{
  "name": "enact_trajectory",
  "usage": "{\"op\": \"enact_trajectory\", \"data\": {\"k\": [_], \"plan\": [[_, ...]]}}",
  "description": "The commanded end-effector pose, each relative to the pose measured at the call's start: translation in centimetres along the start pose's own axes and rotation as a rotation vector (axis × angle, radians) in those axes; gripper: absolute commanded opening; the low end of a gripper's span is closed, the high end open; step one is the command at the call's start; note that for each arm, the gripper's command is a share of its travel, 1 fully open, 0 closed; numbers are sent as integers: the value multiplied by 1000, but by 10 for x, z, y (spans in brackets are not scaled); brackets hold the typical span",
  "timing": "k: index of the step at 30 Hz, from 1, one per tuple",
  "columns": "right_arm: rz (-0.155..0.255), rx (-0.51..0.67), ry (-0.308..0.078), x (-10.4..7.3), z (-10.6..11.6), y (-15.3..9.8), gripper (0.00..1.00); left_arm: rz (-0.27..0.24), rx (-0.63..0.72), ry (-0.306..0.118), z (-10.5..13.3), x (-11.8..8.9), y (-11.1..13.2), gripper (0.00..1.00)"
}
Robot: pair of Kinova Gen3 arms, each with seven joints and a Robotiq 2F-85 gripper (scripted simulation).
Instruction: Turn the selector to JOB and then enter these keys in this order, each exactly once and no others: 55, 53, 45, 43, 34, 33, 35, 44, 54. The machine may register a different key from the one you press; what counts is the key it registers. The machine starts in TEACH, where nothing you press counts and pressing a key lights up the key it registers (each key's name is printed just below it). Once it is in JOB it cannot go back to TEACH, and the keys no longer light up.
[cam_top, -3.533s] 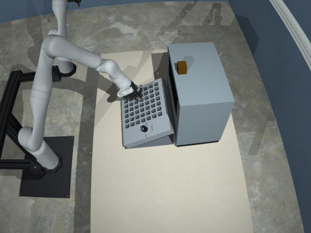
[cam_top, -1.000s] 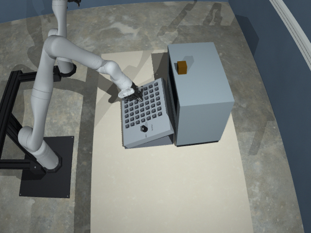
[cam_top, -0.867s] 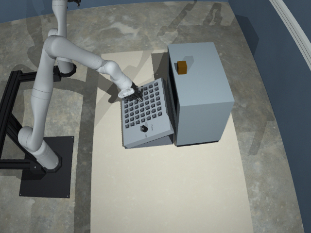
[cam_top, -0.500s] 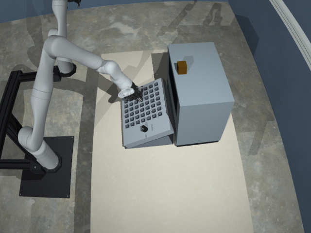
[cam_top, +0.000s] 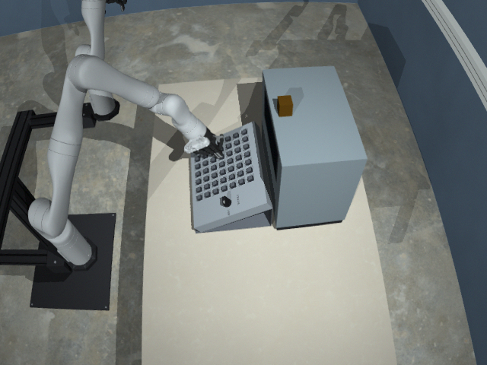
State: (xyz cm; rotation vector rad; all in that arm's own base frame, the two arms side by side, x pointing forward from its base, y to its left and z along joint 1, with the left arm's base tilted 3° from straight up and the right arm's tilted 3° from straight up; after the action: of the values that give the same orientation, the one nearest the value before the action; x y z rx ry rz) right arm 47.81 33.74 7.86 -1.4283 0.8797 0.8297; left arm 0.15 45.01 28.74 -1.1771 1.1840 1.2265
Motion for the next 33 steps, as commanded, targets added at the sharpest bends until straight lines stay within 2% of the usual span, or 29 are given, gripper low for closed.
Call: {"op": "enact_trajectory", "data": {"k": [1,18,33], "plan": [[-2,1,-2,-5,0,-1,99,0,0,-2,0,-1,0,1000],[-2,1,-2,-27,0,-1,99,0,0,-2,0,-1,0,1000],[-2,1,-2,-29,0,6,99,0,0,-2,0,-1,0,1000]]}}
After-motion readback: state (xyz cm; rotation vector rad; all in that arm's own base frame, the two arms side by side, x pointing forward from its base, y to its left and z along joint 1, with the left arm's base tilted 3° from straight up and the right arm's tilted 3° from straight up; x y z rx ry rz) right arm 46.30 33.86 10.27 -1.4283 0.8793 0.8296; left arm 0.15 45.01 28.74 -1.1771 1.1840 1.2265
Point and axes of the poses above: on each arm, the point where the finger pads meet when closed, its own x axis out along the fingers, its own y axis across the jaws, z = x × y, the point moved 7 cm from there along -x, back along the fingers
